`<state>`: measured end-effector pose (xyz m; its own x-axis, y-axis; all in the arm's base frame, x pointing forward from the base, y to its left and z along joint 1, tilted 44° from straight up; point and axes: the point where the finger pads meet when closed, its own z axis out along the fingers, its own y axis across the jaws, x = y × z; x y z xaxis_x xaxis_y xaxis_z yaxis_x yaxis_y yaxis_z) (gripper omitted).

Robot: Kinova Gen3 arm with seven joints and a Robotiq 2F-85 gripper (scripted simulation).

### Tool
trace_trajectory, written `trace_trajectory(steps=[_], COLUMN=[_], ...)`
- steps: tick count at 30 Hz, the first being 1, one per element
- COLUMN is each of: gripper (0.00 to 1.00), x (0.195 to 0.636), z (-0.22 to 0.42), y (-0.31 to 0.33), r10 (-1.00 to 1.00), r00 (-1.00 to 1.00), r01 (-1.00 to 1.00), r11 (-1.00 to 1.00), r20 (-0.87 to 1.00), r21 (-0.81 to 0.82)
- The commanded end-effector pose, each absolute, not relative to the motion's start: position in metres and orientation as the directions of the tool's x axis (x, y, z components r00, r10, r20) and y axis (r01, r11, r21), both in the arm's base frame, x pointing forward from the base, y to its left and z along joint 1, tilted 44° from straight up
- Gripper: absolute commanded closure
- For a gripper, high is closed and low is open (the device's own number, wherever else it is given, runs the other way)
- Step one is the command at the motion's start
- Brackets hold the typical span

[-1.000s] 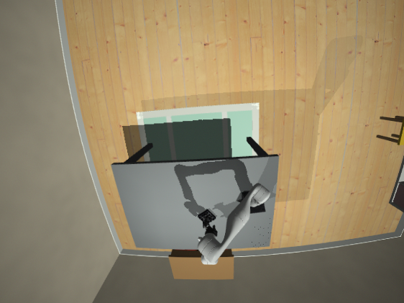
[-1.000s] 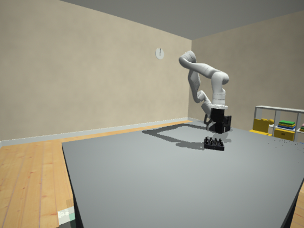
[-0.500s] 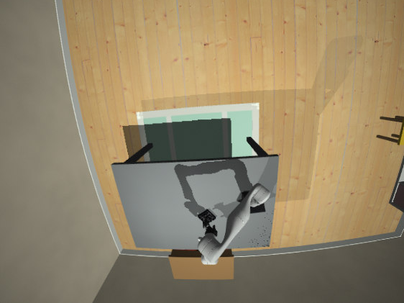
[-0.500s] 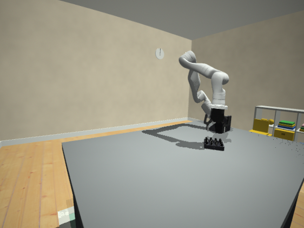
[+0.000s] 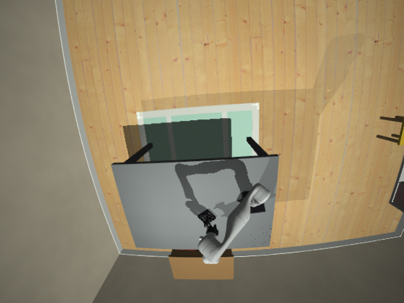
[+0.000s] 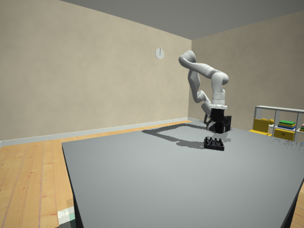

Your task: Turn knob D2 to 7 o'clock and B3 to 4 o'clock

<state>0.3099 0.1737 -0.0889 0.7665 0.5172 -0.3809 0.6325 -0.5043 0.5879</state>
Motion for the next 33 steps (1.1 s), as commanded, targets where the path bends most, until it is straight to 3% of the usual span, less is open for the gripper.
trace_trajectory(steps=[1, 33], gripper=[0.00, 0.00], x=[0.306, 0.277], z=[-0.085, -0.071], y=[0.172, 0.152], r10=[0.520, 0.520], r00=[0.765, 0.765], r01=[0.634, 0.634], r11=[-0.503, -0.503], r20=[-0.380, -0.380], r21=[0.588, 0.588])
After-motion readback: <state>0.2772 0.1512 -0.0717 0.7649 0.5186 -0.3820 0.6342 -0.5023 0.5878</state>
